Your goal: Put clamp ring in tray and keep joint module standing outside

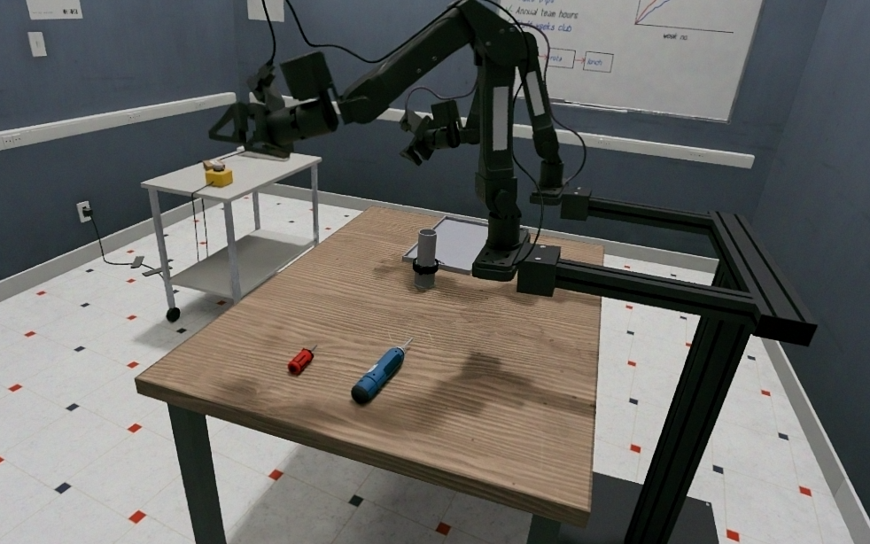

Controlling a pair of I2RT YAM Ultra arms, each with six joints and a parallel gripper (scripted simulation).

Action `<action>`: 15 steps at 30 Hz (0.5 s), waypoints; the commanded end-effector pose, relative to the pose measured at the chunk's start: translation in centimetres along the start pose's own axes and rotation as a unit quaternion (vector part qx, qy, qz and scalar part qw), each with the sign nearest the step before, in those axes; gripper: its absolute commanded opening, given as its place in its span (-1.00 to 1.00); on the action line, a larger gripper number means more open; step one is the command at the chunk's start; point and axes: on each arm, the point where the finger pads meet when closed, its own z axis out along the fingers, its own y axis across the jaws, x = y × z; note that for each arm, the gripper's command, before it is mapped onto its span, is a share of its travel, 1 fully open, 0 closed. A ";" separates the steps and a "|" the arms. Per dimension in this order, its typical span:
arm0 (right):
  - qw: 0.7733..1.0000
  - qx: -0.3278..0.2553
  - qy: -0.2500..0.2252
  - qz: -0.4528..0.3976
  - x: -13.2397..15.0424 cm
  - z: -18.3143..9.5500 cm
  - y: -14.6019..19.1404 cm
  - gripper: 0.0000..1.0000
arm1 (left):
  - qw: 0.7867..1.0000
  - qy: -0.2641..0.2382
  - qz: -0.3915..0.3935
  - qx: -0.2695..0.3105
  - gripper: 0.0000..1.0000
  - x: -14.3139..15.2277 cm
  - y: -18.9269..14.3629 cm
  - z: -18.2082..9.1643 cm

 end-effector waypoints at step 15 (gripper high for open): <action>1.000 0.003 -0.006 0.006 -0.5 0.0 -0.2 1.00 | 0.965 0.024 -0.122 -0.232 1.00 -1.4 13.9 -12.2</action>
